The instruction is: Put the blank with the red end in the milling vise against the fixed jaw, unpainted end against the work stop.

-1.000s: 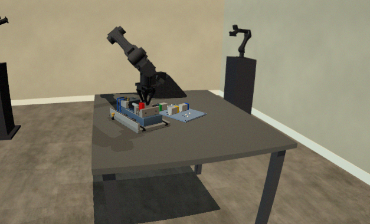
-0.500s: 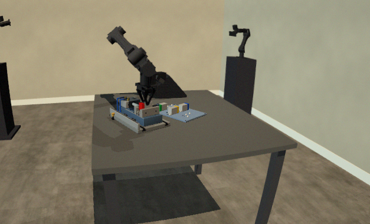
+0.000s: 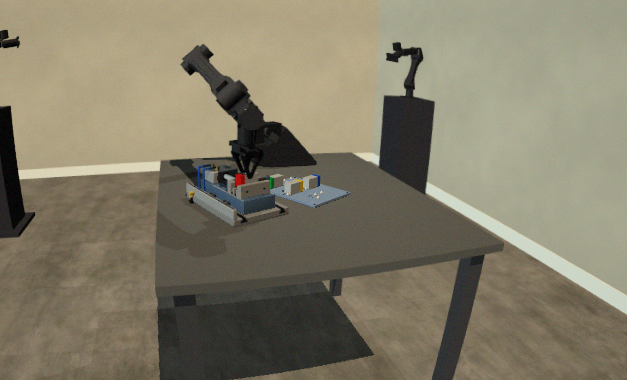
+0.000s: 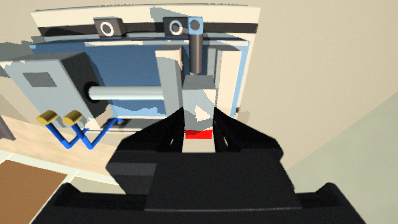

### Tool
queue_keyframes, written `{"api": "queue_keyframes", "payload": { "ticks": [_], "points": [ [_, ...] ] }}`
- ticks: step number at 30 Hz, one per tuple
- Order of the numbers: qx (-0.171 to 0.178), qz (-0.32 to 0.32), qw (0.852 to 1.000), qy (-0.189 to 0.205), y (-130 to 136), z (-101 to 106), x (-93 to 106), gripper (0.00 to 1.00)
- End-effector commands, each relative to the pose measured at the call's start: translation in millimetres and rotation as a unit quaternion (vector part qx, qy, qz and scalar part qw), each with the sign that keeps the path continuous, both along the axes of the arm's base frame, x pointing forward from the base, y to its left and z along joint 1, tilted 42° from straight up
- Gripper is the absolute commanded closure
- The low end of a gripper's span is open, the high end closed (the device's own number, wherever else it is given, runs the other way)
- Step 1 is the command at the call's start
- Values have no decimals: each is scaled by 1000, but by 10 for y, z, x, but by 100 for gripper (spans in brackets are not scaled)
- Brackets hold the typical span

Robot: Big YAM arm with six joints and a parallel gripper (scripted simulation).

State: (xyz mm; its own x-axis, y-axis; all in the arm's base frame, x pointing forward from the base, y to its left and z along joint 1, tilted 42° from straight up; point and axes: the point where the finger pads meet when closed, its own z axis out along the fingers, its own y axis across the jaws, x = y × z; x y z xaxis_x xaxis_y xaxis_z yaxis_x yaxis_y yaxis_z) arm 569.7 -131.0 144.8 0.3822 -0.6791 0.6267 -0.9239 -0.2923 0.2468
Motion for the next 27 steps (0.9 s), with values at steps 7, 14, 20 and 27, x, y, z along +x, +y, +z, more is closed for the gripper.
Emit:
{"api": "queue_keyframes", "payload": {
  "ticks": [7,14,20,27],
  "points": [
    [0,-1,1000,-4,-40,-28,31,100],
    [0,-1,1000,-6,-40,-10,45,100],
    [0,-1,1000,-6,-40,-13,43,100],
    [0,-1,1000,-6,-40,-16,41,100]
  ]
}}
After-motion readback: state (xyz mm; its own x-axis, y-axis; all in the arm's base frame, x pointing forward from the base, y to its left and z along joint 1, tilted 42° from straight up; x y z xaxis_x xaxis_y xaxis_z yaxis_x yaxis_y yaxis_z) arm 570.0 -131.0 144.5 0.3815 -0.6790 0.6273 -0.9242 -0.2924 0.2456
